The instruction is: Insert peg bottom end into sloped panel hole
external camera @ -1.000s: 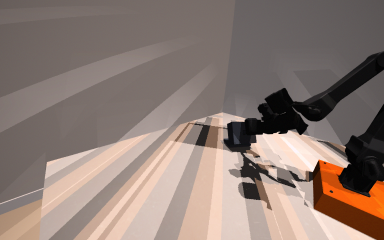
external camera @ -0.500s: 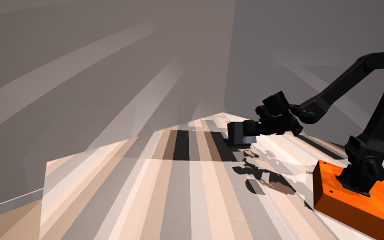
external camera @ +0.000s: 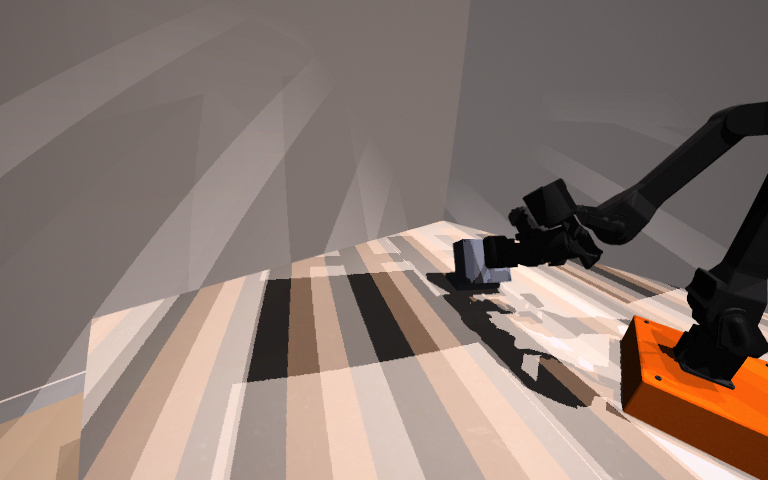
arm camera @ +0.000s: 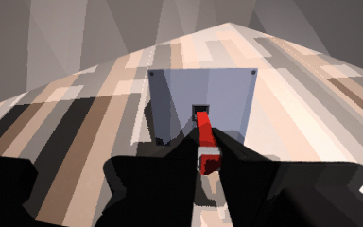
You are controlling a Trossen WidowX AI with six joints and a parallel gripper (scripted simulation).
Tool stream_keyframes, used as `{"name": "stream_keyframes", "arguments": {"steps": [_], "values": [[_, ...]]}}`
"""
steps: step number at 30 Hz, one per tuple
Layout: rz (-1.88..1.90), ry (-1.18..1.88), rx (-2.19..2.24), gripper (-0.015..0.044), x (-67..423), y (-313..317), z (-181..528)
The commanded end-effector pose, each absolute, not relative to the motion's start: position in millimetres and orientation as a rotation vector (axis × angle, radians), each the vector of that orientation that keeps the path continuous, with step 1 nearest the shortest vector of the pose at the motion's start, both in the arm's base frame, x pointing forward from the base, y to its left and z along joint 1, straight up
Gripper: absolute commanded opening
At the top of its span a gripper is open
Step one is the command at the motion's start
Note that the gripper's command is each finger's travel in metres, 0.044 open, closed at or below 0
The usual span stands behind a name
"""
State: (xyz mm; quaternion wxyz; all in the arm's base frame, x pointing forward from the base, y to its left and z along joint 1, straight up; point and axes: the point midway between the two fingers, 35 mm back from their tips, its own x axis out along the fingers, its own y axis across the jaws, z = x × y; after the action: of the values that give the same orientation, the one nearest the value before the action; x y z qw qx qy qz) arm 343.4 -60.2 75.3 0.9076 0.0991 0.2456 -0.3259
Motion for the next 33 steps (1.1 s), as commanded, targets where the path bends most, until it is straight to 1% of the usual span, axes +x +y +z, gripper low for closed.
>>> {"name": "stream_keyframes", "arguments": {"steps": [1, 33], "values": [[-0.675, 0.507, 0.205, 0.0000, 342.7, -60.3, 75.0], [-0.675, 0.506, 0.205, 0.0000, 353.1, -66.8, 70.8]]}}
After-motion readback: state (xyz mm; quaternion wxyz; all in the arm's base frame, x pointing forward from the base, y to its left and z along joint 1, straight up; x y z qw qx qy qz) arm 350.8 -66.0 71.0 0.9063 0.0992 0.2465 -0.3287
